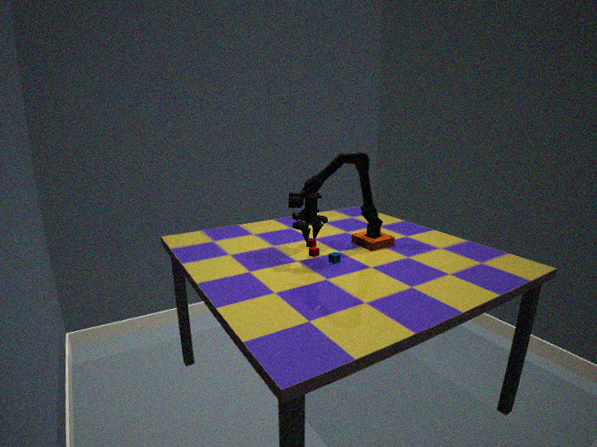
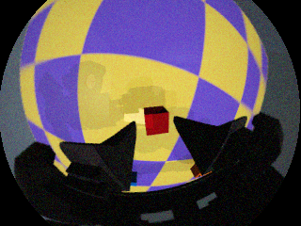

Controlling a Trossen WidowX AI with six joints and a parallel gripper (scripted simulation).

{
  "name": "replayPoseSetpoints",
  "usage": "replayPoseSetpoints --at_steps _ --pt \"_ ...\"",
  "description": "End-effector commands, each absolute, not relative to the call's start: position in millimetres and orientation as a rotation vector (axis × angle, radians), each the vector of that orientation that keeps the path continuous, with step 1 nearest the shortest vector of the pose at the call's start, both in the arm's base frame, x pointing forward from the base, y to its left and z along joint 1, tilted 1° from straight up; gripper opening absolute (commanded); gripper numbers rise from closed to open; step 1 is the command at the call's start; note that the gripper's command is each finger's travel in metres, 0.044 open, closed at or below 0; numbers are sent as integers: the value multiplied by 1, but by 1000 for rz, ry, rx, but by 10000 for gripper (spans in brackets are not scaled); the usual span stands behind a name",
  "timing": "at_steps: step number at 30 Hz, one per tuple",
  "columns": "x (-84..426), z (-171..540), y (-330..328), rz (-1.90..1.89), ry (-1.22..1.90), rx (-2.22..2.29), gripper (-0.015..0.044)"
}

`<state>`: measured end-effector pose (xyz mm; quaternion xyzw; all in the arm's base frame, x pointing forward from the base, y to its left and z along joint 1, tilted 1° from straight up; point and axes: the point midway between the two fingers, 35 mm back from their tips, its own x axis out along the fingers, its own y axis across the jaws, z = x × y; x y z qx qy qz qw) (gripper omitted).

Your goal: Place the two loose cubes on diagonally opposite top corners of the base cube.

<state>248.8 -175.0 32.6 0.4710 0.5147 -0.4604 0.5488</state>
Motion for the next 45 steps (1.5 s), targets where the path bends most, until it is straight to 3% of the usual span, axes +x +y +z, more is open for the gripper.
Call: replayPoseSetpoints --at_steps 1,6,12,45 --pt "246 24 -172 -1087 1234 1118 265" --pt "246 18 -172 -1087 1234 1118 265" --pt "246 18 -172 -1087 1234 1118 107" --pt "247 107 -173 -1087 1233 1118 105"
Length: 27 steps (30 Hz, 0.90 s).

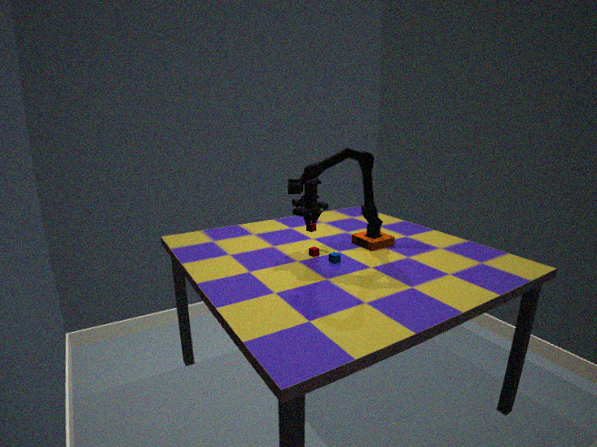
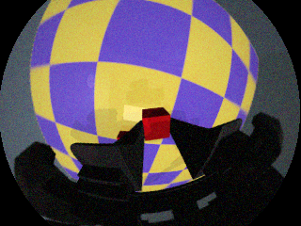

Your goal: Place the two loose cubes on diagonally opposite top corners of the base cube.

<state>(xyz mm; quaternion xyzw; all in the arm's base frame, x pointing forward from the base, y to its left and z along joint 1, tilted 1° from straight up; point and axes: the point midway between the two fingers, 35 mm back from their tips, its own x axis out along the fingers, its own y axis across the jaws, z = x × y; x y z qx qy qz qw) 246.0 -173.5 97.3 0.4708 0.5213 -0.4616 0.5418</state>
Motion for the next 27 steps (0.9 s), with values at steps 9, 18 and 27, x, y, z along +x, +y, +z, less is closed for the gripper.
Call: replayPoseSetpoints --at_steps 9,18,27 --pt "244 128 -171 -1083 1236 1115 105" --pt "260 124 -150 -904 1329 930 105" --pt "275 119 -127 -706 1408 727 105"
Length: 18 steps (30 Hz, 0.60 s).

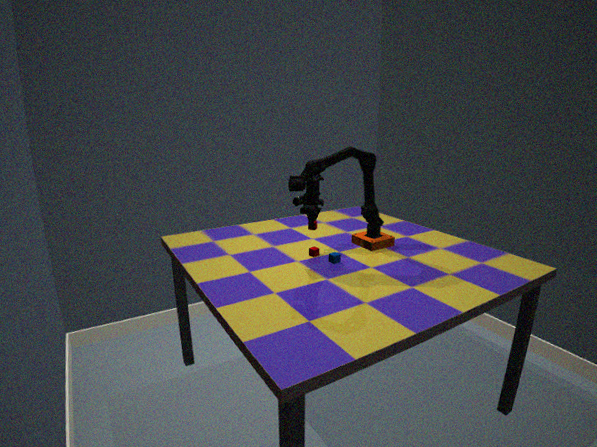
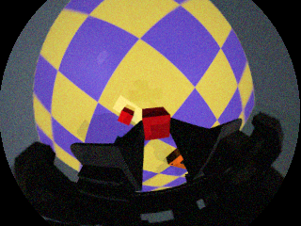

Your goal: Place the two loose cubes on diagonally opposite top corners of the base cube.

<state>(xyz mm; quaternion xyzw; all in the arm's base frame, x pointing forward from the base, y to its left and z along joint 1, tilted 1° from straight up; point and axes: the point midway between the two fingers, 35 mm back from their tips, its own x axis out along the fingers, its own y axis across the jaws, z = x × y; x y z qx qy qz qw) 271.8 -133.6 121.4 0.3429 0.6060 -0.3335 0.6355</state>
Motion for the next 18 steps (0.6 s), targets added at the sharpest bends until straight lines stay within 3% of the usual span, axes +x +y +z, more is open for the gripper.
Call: replayPoseSetpoints --at_steps 1,18 --pt "277 118 -124 -684 1416 705 105" --pt "299 109 -75 -305 1506 316 105"
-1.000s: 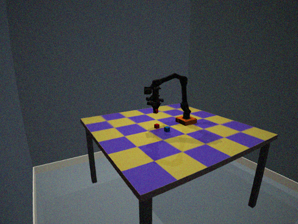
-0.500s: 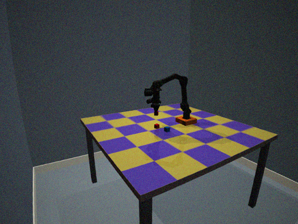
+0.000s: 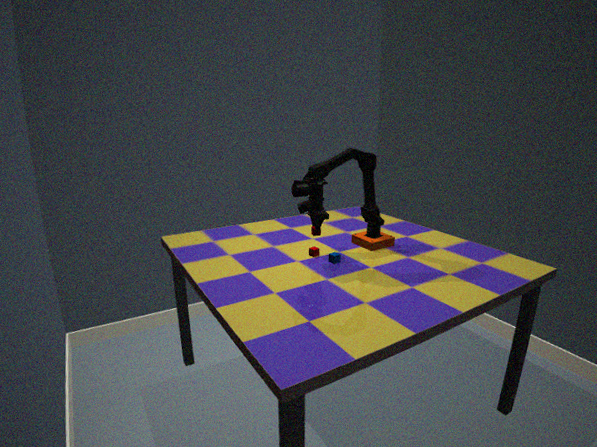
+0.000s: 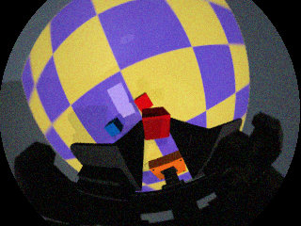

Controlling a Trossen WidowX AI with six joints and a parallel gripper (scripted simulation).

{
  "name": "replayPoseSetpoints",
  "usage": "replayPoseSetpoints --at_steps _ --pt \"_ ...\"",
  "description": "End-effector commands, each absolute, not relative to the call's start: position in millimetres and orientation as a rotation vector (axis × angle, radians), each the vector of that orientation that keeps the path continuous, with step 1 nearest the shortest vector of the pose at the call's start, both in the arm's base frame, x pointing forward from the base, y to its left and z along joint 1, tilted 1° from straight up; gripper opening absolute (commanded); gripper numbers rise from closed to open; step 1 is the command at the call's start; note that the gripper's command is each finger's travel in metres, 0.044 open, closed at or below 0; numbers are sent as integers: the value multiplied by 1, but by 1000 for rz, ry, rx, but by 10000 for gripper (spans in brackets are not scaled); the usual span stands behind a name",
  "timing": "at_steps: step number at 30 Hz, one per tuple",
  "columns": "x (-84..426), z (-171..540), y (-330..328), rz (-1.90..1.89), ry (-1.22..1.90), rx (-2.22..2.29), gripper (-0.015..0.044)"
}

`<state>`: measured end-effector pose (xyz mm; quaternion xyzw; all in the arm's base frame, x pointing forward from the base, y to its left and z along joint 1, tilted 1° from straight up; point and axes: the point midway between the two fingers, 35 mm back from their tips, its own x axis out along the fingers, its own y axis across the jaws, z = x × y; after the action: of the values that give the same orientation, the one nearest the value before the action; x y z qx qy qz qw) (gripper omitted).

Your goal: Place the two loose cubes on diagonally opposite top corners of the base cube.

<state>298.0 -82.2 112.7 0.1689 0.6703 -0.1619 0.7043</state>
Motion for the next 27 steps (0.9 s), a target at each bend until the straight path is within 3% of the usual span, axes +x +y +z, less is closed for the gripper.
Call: replayPoseSetpoints --at_steps 1,27 --pt "300 109 -72 -283 1509 293 105" --pt "316 95 11 301 1505 -307 105"
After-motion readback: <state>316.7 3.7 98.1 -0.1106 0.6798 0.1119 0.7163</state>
